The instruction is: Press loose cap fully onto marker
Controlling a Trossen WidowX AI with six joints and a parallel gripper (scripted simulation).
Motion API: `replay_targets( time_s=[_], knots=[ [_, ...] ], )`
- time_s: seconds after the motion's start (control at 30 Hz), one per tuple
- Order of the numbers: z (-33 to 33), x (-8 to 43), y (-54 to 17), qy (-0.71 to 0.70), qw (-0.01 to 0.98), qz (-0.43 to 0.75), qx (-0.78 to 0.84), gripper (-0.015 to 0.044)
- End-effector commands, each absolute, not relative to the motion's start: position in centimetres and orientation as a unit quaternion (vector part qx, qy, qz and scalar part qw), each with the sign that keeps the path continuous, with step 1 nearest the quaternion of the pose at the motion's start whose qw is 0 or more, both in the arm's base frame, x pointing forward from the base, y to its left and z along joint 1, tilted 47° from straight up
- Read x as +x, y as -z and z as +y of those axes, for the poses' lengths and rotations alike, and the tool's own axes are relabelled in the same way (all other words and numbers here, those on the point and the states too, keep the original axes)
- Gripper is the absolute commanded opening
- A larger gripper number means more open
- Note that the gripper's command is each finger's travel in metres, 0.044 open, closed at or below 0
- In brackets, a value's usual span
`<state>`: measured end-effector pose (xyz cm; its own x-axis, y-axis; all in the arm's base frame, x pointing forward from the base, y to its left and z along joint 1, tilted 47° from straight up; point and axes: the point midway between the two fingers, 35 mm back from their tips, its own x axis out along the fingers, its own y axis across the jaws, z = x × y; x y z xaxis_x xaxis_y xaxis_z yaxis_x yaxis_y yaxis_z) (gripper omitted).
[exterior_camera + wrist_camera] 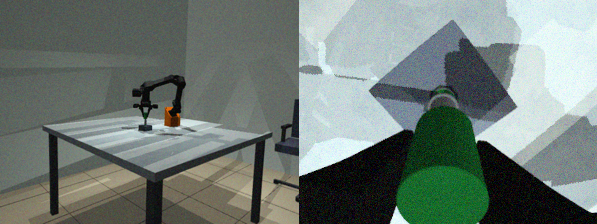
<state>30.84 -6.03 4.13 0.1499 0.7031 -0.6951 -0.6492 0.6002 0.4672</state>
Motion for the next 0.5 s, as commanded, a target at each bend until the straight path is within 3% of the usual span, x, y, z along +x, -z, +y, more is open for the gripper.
replay_targets(
  time_s=[0.0, 0.47],
  knots=[
    [-5.6, 30.9, -3.7, -0.445, 0.758, 0.475, 0.032, 0.0],
    [-3.9, 31.2, -2.2, -0.446, 0.758, 0.475, 0.032, 0.0]
  ],
)
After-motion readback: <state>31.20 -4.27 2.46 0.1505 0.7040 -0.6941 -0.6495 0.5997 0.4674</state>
